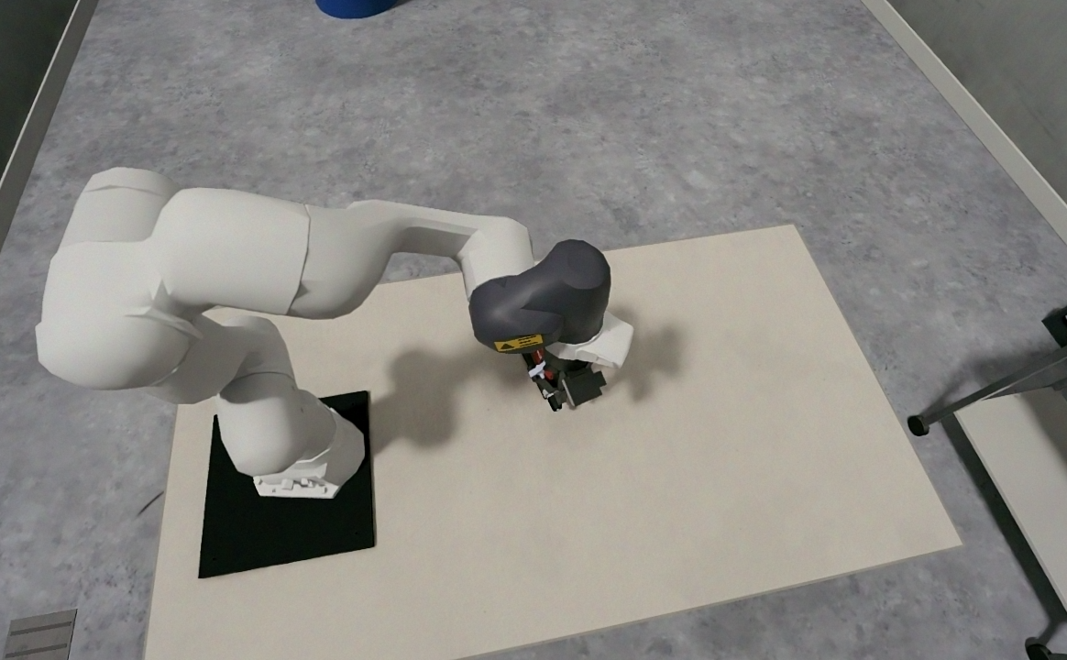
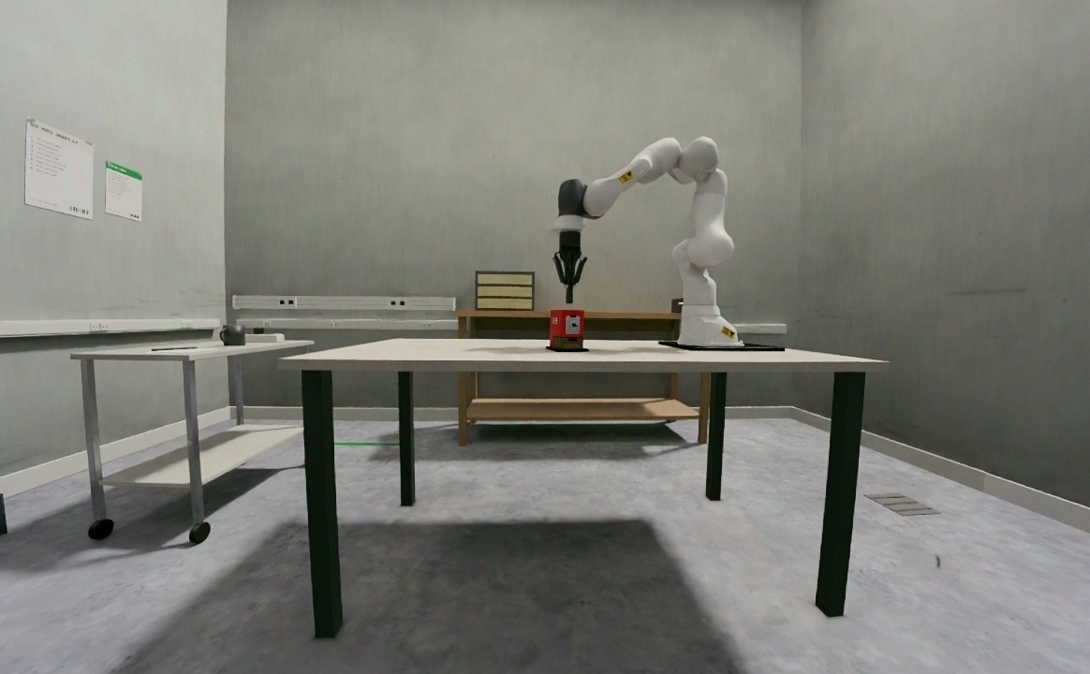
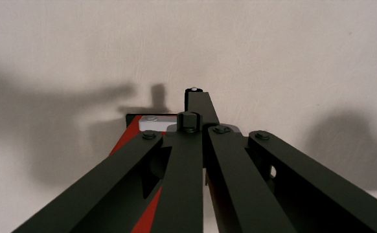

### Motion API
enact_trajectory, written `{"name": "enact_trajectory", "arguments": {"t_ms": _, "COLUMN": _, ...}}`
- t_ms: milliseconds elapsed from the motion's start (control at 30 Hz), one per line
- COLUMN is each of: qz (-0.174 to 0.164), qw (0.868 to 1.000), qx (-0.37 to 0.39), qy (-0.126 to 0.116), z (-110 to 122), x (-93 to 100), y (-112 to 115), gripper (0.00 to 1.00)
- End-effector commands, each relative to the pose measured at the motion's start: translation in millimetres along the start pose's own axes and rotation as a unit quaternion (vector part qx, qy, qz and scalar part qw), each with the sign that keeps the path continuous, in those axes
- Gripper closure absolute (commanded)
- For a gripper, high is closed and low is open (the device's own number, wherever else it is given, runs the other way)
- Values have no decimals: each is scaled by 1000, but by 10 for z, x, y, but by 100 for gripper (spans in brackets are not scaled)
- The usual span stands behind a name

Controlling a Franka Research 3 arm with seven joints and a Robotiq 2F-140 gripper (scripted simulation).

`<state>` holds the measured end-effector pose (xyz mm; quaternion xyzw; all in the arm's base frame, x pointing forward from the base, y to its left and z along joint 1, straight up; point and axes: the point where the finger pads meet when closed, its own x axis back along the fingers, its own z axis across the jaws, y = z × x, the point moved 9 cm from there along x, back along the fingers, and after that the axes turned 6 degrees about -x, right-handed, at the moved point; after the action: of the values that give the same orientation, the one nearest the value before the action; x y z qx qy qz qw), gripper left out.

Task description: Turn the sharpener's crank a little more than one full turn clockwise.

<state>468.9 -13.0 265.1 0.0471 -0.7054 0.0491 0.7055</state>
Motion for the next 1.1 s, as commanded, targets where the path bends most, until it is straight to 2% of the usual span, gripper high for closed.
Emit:
{"name": "enact_trajectory", "arguments": {"t_ms": 0, "qz": 0, "qw": 1000, "qx": 4, "qy": -1, "z": -1, "x": 11, "y": 3, "gripper": 90}}
{"name": "enact_trajectory", "arguments": {"t_ms": 633, "qz": 0, "qw": 1000, "qx": 4, "qy": -1, "z": -1, "x": 11, "y": 3, "gripper": 90}}
{"name": "enact_trajectory", "arguments": {"t_ms": 667, "qz": 0, "qw": 1000, "qx": 4, "qy": -1, "z": -1, "x": 11, "y": 3, "gripper": 61}}
{"name": "enact_trajectory", "arguments": {"t_ms": 1067, "qz": 0, "qw": 1000, "qx": 4, "qy": -1, "z": -1, "x": 11, "y": 3, "gripper": 61}}
